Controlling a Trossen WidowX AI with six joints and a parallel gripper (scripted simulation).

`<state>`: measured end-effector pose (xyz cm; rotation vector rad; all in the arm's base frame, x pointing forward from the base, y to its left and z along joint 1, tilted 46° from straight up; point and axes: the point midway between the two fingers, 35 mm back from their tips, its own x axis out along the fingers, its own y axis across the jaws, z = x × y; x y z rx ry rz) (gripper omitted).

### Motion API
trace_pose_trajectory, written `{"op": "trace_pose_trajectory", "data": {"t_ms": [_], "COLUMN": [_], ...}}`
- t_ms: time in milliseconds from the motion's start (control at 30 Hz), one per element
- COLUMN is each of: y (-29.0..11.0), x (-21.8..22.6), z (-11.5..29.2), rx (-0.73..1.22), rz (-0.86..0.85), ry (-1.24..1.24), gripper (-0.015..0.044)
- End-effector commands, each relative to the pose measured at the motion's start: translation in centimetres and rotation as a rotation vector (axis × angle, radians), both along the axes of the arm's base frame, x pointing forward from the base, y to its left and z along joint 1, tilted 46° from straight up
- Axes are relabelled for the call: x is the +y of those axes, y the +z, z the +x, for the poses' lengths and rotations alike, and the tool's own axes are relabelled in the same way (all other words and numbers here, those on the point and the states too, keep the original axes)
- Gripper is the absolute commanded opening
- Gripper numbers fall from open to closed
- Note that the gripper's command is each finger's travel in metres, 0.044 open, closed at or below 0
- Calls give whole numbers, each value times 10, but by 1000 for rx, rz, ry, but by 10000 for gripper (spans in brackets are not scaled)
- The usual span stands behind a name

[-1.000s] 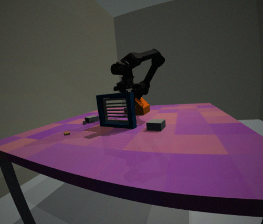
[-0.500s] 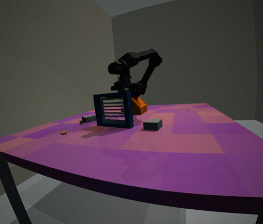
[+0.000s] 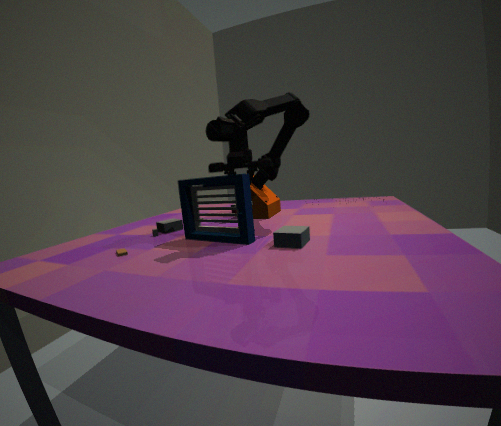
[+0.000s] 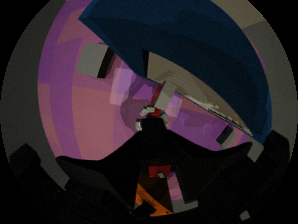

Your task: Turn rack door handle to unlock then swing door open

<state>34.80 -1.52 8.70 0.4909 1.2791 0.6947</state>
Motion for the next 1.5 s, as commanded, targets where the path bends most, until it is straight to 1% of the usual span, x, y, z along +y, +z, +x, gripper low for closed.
{"op": "trace_pose_trajectory", "data": {"t_ms": [0,867,1300,1467], "y": [0,0,0,0], "x": [0,0,0,0], "z": [0,0,0,0], "rx": [-117,-1019,-1042,-1042], "rz": [-21,-192,-196,-196], "ry": [112,993,1016,1016], "gripper": [26,26,26,157]}}
